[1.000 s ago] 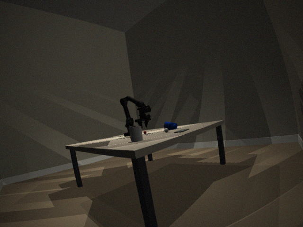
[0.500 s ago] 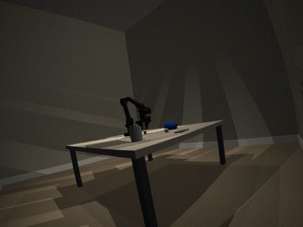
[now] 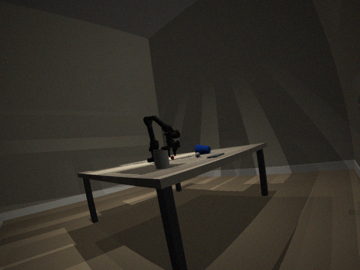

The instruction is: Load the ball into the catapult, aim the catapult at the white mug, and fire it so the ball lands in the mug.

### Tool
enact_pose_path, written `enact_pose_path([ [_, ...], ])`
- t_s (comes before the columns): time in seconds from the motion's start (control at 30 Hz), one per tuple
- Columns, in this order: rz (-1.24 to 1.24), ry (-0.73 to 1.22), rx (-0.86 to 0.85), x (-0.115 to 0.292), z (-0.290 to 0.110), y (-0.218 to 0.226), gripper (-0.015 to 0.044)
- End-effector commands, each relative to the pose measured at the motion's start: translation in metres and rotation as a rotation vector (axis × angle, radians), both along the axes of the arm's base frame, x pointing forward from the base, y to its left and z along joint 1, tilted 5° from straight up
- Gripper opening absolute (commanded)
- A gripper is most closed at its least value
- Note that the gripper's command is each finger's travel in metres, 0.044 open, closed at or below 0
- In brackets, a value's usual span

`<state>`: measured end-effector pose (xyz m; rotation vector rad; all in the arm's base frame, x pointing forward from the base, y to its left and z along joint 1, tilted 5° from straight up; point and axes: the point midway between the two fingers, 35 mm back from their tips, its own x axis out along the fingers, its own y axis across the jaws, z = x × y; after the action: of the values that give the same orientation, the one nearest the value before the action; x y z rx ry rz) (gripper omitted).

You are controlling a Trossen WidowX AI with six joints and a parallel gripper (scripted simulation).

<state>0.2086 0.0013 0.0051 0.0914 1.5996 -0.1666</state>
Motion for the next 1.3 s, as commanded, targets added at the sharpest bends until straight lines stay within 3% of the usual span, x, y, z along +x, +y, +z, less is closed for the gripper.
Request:
enact_pose_path([
  [0.0,-0.001,0.013,0.003,-0.004,-0.009,0.0,0.03],
  [0.2,-0.001,0.013,0.003,-0.005,-0.015,0.0,0.03],
  [0.4,-0.001,0.013,0.003,-0.005,-0.015,0.0,0.0142],
  [0.63,-0.001,0.013,0.003,-0.005,-0.015,0.0,0.0096],
  [0.77,0.021,-0.011,-0.003,0.001,-0.011,-0.001,0.0],
  [1.27,0.023,-0.014,-0.002,0.017,0.045,0.005,0.0],
])
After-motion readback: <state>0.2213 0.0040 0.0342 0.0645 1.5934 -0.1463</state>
